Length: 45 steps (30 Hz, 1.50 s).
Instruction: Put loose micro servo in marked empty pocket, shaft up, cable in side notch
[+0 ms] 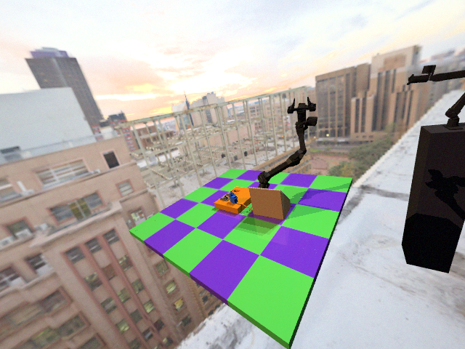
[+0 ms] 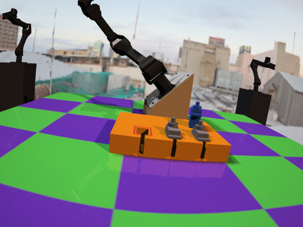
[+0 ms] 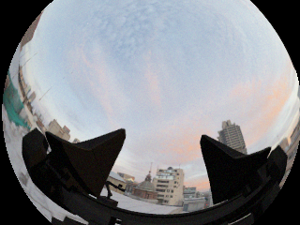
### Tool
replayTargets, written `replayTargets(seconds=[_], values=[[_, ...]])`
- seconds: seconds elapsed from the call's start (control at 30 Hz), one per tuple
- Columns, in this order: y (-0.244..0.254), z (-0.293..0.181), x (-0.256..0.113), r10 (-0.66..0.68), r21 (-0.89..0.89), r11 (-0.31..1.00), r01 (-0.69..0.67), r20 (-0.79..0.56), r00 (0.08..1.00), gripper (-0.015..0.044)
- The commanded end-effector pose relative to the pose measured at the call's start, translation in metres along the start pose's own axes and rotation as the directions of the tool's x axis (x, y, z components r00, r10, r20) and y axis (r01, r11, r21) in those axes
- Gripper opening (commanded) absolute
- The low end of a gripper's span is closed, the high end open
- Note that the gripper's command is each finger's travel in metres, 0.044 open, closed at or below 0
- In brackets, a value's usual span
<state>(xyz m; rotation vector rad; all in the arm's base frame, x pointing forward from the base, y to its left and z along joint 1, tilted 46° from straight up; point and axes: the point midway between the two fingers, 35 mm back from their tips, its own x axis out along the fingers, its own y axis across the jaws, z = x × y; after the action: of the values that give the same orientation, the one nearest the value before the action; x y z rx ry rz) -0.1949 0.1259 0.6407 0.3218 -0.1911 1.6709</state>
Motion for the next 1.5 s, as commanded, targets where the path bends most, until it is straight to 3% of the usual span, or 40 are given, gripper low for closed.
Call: replayTargets(seconds=[0.0, 0.87, 1.47], values=[[0.000, 0.000, 0.000, 0.000, -0.002, 1.000, 0.000, 0.001, 1.000, 0.0426], [-0.094, 0.041, -0.007, -0.085, 0.023, 0.996, 0.082, 0.180, 0.980, 0.0440], [-0.188, 0.053, -0.015, -0.231, 0.053, 0.973, 0.225, 0.275, 0.933, 0.0440]])
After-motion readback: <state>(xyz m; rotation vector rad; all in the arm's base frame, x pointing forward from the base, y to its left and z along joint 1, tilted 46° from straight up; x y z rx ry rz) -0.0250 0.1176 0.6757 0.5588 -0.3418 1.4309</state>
